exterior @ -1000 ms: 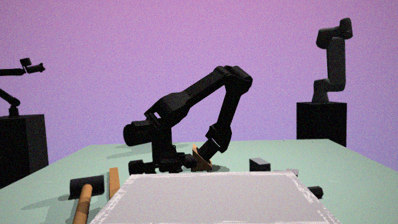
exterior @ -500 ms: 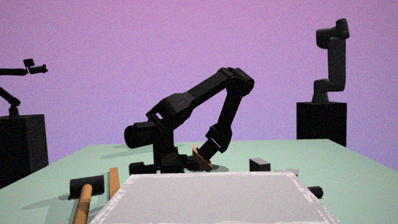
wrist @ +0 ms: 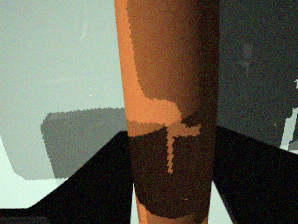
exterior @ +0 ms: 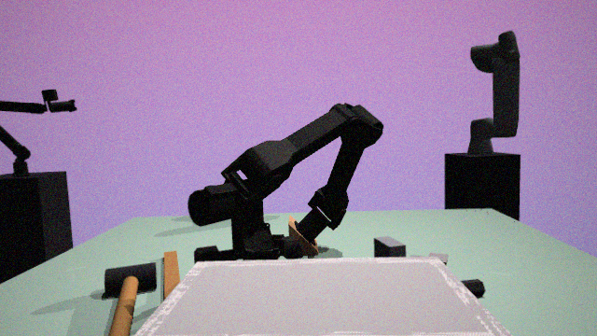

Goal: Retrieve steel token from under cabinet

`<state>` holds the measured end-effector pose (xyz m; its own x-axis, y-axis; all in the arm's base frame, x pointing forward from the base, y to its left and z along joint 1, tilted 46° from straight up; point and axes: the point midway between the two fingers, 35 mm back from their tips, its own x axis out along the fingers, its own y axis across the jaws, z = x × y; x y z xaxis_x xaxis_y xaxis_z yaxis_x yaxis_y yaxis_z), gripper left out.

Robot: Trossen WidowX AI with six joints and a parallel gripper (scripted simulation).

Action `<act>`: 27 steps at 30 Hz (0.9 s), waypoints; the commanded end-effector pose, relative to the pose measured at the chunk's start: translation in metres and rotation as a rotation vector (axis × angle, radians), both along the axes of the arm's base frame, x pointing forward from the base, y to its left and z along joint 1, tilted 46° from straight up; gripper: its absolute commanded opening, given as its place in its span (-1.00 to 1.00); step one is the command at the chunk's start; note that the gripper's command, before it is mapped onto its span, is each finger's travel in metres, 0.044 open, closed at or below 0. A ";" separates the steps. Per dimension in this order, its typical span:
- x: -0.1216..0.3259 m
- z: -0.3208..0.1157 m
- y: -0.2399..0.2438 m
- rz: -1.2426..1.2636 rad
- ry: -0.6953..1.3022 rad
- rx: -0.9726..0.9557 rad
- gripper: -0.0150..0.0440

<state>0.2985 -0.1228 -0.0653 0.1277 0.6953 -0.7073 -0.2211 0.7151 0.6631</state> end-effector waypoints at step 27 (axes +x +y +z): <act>0.037 0.009 0.001 -0.006 0.003 0.002 -0.49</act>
